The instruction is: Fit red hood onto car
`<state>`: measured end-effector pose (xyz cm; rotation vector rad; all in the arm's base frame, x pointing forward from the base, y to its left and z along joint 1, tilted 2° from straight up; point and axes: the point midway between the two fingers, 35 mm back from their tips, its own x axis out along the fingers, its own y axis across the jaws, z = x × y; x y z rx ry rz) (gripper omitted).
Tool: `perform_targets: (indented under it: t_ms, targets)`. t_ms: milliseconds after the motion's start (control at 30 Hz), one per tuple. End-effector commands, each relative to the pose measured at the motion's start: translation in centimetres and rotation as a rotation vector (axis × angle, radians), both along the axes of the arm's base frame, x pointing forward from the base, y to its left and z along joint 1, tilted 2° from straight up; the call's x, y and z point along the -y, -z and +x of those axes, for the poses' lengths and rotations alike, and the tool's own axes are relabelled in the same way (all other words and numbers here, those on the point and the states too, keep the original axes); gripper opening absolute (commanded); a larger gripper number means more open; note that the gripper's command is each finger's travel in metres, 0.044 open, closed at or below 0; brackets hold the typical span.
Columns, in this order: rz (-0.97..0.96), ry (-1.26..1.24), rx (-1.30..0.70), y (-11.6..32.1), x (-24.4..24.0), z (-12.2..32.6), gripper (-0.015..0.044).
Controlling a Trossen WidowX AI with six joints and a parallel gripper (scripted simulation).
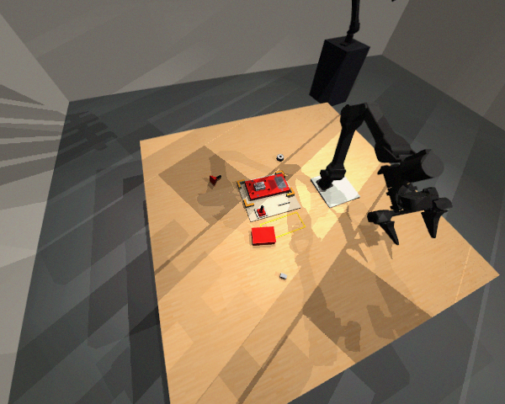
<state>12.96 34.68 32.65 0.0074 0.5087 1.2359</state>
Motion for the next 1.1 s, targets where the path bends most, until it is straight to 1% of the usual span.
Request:
perform_targets:
  t_ms: [0,133,300,467,600,733,867,967,1067]
  targets:
    - [-0.108,0.159,-0.096,2.1,0.5,5.2,0.044]
    - [-0.218,0.322,-0.214,4.7,2.0,10.3,0.044]
    - [-0.34,0.529,-0.374,8.1,5.2,16.2,0.044]
    - [-0.447,0.737,-0.549,11.5,9.7,21.2,0.044]
    - [-0.522,0.901,-0.698,14.2,14.1,24.4,0.044]
    - [-0.589,1.062,-0.856,16.8,19.2,26.8,0.044]
    - [-0.644,1.208,-1.016,19.3,24.3,28.3,0.044]
    - [-0.652,1.232,-1.043,19.7,25.7,28.8,0.044]
    - [-0.653,1.233,-1.044,19.7,25.9,28.9,0.044]
